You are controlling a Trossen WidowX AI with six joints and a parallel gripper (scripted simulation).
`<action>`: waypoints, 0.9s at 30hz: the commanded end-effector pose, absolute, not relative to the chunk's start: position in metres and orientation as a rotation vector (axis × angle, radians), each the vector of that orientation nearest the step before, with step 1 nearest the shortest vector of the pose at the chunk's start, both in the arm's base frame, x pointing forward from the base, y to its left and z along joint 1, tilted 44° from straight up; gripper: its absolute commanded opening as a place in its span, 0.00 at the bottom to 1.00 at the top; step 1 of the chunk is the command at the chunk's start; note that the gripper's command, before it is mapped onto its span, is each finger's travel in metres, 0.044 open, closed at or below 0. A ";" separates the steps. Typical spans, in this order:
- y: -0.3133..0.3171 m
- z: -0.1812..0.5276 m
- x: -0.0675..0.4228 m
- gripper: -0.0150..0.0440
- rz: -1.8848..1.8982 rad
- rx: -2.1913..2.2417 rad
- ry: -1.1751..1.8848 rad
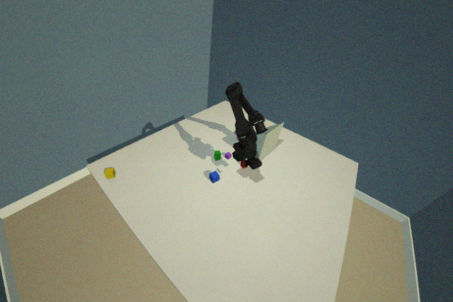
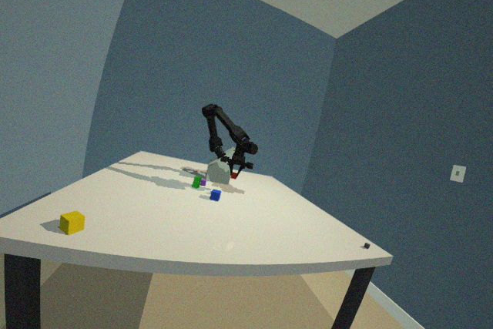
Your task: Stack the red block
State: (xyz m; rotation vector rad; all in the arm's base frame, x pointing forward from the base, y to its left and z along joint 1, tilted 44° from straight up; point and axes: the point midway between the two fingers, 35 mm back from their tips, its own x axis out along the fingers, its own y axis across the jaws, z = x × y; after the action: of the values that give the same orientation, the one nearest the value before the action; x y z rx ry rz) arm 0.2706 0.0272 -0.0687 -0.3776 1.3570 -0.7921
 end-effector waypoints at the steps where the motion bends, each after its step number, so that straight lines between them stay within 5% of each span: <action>1: 0.039 -0.056 0.271 0.25 -0.794 -0.369 1.357; 27: -0.027 0.023 0.293 0.25 -0.773 -0.356 1.363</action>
State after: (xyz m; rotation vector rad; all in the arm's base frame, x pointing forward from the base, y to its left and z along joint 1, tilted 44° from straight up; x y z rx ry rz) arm 0.2939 -0.0136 0.0124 -0.3453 1.3586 -0.7724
